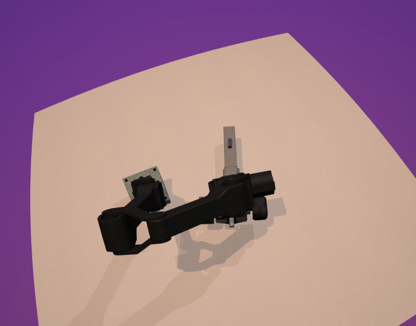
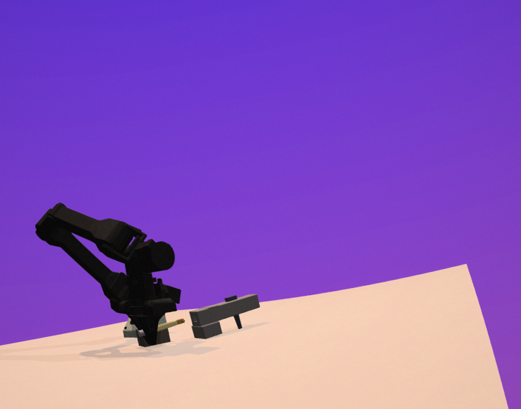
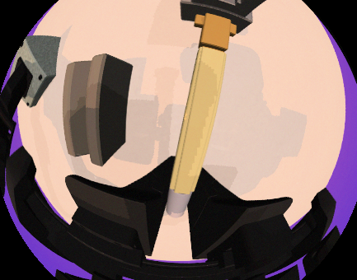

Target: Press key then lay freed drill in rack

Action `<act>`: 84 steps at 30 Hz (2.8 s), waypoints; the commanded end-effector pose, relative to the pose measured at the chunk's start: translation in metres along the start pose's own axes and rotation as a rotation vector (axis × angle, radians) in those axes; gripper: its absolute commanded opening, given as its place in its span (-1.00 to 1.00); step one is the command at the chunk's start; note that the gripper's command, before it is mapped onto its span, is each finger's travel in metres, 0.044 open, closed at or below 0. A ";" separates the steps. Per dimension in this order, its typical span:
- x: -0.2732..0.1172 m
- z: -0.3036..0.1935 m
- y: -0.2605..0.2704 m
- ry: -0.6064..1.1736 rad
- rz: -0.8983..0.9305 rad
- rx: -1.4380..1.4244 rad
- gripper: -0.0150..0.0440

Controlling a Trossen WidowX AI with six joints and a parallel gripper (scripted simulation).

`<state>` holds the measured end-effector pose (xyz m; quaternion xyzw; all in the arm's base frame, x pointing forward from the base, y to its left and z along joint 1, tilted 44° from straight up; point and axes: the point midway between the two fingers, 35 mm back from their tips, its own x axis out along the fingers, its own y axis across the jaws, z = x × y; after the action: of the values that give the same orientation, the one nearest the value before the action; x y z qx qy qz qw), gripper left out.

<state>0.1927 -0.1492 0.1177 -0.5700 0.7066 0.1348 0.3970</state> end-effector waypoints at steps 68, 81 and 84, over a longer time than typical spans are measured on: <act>-0.023 0.009 0.010 -0.007 -0.005 0.008 -0.49; -0.026 0.010 0.011 -0.008 -0.005 0.008 -0.49; -0.026 0.010 0.011 -0.008 -0.005 0.008 -0.49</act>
<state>0.1860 -0.1216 0.1245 -0.5688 0.7052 0.1380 0.4002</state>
